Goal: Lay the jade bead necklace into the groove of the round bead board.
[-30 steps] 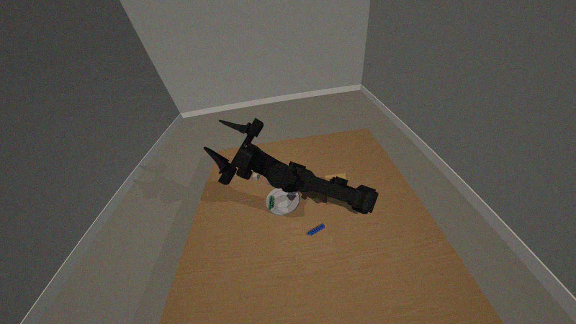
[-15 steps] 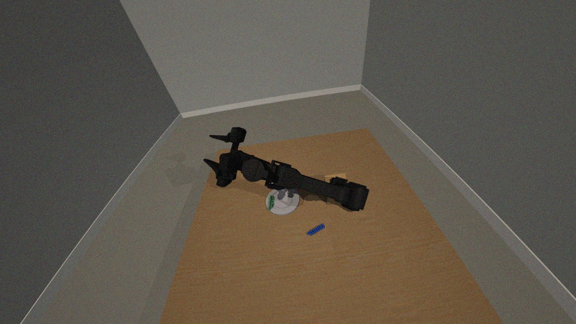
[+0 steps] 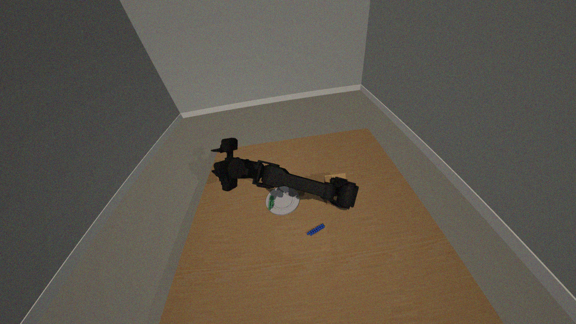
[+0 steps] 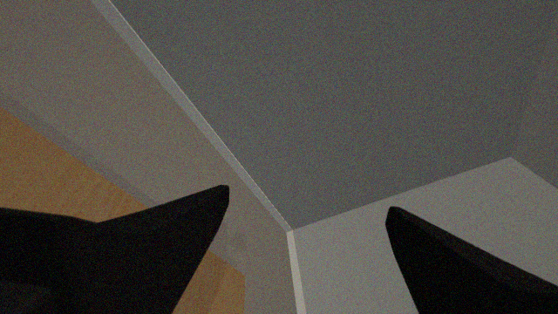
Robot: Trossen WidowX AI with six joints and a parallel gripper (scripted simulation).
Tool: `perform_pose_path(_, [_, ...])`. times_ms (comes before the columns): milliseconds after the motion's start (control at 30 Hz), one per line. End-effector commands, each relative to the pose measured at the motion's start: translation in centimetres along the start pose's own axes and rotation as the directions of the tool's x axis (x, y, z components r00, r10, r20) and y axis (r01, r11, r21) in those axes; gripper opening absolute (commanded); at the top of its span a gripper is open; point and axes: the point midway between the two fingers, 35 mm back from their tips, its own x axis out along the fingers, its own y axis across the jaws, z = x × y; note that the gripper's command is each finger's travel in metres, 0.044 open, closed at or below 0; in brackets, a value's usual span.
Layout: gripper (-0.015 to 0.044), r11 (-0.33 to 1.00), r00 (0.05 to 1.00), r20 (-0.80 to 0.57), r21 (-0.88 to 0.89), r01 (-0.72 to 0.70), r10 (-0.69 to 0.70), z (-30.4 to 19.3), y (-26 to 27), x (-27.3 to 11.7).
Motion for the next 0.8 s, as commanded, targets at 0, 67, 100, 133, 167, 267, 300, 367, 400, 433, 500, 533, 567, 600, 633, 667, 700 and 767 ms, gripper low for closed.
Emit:
perform_pose_path(0, [0.0380, 0.997, 0.996, -0.062, -0.016, -0.070, 0.069, -2.3, 1.8, 1.2])
perform_pose_path(67, [0.0380, 0.994, 0.991, -0.091, -0.021, -0.105, 0.103, -3.3, 2.6, 1.7])
perform_pose_path(100, [0.0380, 0.992, 0.987, -0.107, -0.023, -0.124, 0.121, -3.8, 3.1, 1.9])
perform_pose_path(133, [0.0380, 0.989, 0.983, -0.123, -0.024, -0.143, 0.139, -4.3, 3.5, 2.1])
perform_pose_path(167, [0.0380, 0.986, 0.978, -0.139, -0.025, -0.162, 0.157, -4.9, 4.0, 2.3])
perform_pose_path(267, [0.0380, 0.975, 0.960, -0.186, -0.025, -0.219, 0.211, -6.5, 5.3, 2.8])
perform_pose_path(300, [0.0380, 0.971, 0.953, -0.201, -0.024, -0.238, 0.229, -7.0, 5.8, 2.9])
perform_pose_path(367, [0.0380, 0.961, 0.937, -0.231, -0.021, -0.276, 0.264, -8.1, 6.7, 3.2])
perform_pose_path(400, [0.0380, 0.955, 0.927, -0.246, -0.020, -0.296, 0.282, -8.7, 7.1, 3.3])
perform_pose_path(433, [0.0380, 0.949, 0.917, -0.262, -0.019, -0.316, 0.300, -9.3, 7.6, 3.4])
perform_pose_path(500, [0.0380, 0.934, 0.895, -0.292, -0.015, -0.356, 0.336, -10.4, 8.5, 3.5])
perform_pose_path(533, [0.0380, 0.927, 0.883, -0.307, -0.012, -0.375, 0.354, -11.0, 9.0, 3.5])
perform_pose_path(567, [0.0380, 0.919, 0.871, -0.322, -0.008, -0.395, 0.371, -11.5, 9.5, 3.6])
perform_pose_path(600, [0.0380, 0.910, 0.858, -0.336, -0.004, -0.414, 0.389, -12.1, 9.9, 3.6])
perform_pose_path(633, [0.0380, 0.902, 0.844, -0.350, 0.001, -0.433, 0.406, -12.6, 10.4, 3.6])
perform_pose_path(667, [0.0380, 0.892, 0.830, -0.363, 0.006, -0.451, 0.422, -13.2, 10.8, 3.6])
perform_pose_path(700, [0.0380, 0.883, 0.816, -0.376, 0.012, -0.470, 0.439, -13.7, 11.3, 3.6])
perform_pose_path(767, [0.0380, 0.861, 0.783, -0.403, 0.025, -0.508, 0.474, -14.9, 12.2, 3.5])
